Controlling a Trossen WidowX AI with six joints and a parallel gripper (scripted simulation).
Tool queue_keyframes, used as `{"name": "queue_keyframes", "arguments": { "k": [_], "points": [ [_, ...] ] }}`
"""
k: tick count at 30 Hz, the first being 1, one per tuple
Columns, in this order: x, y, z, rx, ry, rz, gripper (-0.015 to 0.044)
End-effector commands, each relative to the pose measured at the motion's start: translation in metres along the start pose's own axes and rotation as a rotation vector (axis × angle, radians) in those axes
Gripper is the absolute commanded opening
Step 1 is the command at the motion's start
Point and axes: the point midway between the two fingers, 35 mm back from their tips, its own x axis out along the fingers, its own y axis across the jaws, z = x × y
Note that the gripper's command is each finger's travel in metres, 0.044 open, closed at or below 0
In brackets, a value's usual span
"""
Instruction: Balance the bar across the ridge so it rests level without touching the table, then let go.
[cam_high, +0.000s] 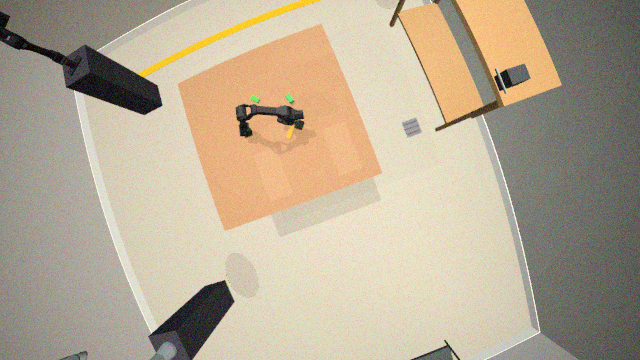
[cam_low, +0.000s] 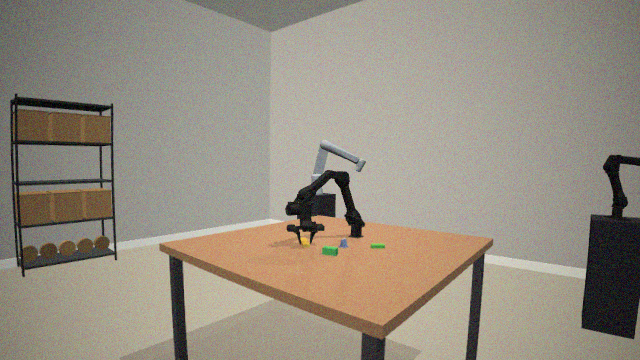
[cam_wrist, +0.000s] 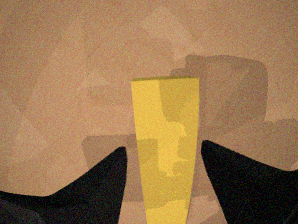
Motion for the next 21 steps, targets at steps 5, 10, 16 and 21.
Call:
{"name": "queue_keyframes", "arguments": {
  "k": [5,10,16,21],
  "points": [
    [0.0,0.0,0.0,0.0,0.0,0.0,0.0131],
    [0.0,0.0,0.0,0.0,0.0,0.0,0.0078],
    [-0.014,-0.002,0.001,-0.001,0.0,0.0,0.0],
    [-0.027,-0.003,0.001,-0.001,0.001,-0.001,0.0]
  ]
}}
